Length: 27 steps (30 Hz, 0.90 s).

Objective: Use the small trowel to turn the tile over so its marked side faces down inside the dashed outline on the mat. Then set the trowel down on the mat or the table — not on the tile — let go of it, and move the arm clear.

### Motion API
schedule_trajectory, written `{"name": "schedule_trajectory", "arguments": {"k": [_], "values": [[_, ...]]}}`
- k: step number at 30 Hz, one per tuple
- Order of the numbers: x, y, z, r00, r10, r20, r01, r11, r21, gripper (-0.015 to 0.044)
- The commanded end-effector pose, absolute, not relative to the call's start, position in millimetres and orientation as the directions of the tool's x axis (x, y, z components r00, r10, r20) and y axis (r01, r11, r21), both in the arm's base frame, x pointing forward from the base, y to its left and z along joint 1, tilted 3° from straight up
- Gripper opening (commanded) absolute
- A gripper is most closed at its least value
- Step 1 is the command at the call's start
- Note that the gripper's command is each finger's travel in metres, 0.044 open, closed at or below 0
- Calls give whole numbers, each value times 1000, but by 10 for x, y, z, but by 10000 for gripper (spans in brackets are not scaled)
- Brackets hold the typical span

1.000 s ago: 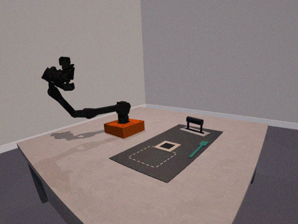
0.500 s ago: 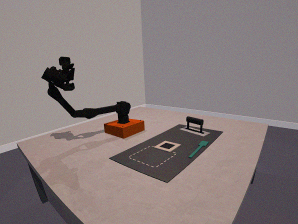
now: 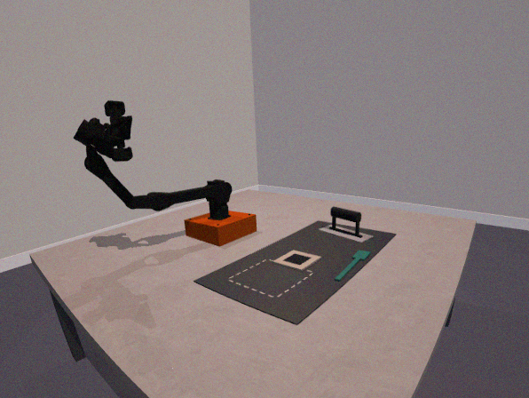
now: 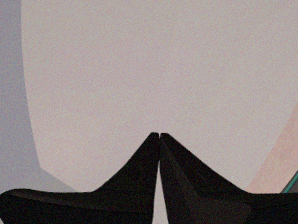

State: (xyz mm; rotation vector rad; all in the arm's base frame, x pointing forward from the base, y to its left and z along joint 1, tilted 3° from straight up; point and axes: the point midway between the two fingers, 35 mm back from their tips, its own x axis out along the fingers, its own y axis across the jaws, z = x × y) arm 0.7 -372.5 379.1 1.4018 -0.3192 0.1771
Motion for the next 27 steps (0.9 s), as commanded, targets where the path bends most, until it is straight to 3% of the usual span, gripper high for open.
{"name": "schedule_trajectory", "arguments": {"k": [1,7,18,27], "values": [[7,-3725,3791,944,-66,323,-309,165,937,0],[7,-3725,3791,944,-66,323,-309,165,937,0],[-35,-3650,3911,935,-57,350,-330,220,918,270],[-79,-2961,4584,940,7,341,-314,408,857,270]]}}
